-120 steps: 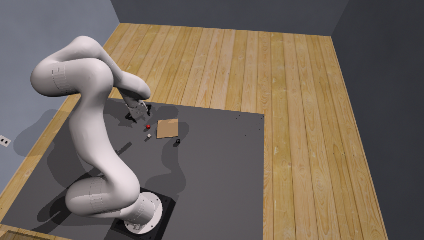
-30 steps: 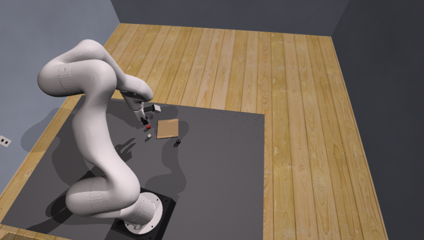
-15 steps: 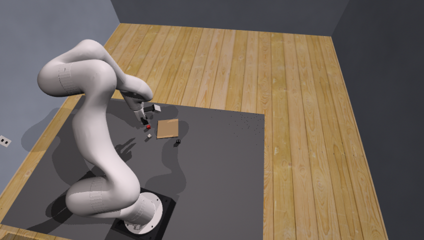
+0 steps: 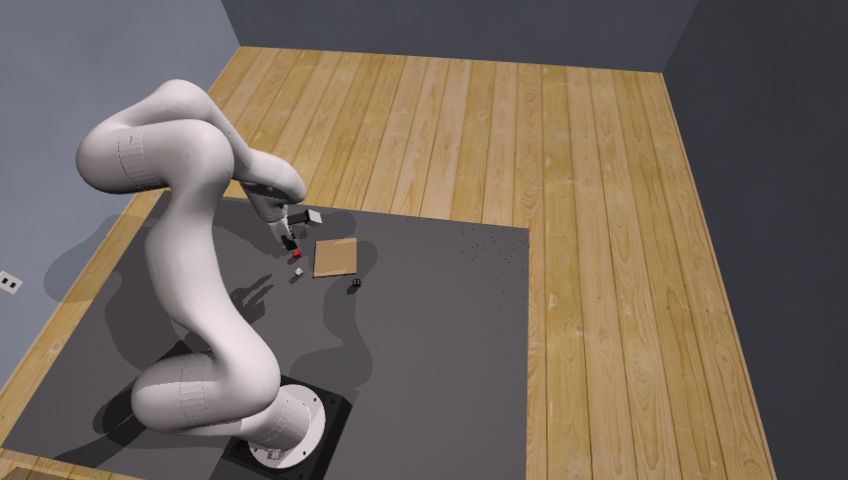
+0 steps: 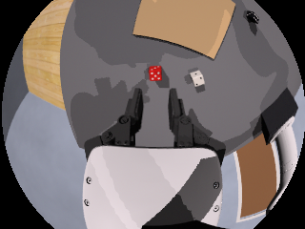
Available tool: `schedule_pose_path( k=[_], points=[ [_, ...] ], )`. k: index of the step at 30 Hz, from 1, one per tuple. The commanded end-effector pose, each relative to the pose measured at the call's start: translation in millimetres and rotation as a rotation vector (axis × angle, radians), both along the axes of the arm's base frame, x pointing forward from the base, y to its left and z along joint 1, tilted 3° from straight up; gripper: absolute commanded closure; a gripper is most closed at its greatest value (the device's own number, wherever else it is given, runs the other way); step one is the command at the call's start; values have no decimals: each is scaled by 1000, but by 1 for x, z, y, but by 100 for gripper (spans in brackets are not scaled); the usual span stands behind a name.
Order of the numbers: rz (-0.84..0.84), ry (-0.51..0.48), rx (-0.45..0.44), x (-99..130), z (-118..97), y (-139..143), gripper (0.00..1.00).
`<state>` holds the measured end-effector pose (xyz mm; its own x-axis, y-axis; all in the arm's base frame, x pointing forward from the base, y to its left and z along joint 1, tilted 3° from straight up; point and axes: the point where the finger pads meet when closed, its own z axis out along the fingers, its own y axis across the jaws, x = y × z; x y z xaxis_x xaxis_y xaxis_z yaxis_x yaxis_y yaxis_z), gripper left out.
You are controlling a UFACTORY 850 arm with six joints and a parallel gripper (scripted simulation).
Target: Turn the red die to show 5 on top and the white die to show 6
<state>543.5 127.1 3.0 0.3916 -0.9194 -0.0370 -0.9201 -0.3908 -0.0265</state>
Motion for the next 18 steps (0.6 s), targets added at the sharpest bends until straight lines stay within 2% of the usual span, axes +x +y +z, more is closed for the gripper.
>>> schedule_pose_path(
  k=[1, 18],
  points=[
    [0, -2, 0, 1, -1, 0, 64],
    [0, -2, 0, 1, -22, 1, 64]
  ],
)
